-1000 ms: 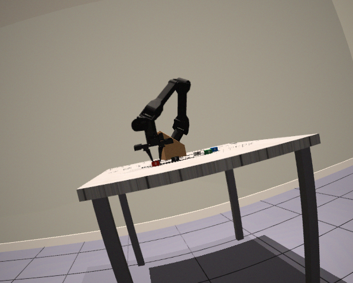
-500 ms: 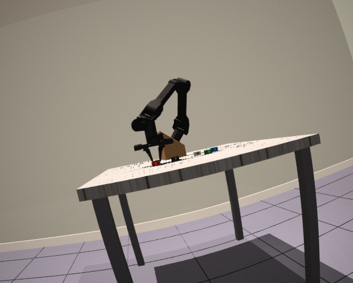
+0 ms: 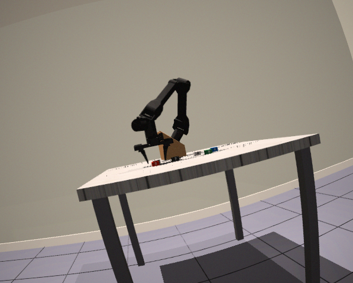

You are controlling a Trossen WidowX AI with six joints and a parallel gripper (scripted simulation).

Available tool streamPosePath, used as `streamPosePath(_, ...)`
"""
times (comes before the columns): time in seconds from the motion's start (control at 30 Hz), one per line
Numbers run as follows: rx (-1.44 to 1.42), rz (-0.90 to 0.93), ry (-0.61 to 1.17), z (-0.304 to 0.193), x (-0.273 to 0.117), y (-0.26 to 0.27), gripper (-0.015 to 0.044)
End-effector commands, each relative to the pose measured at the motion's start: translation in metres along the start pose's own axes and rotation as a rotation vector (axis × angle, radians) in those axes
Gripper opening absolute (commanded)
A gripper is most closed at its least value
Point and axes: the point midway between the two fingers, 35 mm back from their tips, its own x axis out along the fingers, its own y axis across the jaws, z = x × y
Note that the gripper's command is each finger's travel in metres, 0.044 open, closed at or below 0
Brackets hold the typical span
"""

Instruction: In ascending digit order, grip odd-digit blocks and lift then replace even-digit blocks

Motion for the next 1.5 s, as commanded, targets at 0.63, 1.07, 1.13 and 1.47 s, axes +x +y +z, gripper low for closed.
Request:
streamPosePath(0.63,0.003,-0.001,-0.002,0.000,-0.117,-0.001,0.0120)
streamPosePath(1.07,0.003,-0.002,-0.003,0.012,-0.118,-0.004,0.0120)
streamPosePath(1.13,0.002,-0.003,-0.004,0.030,-0.120,-0.008,0.0120)
streamPosePath(1.47,-0.001,-0.002,-0.008,0.097,-0.118,-0.016,0.0120)
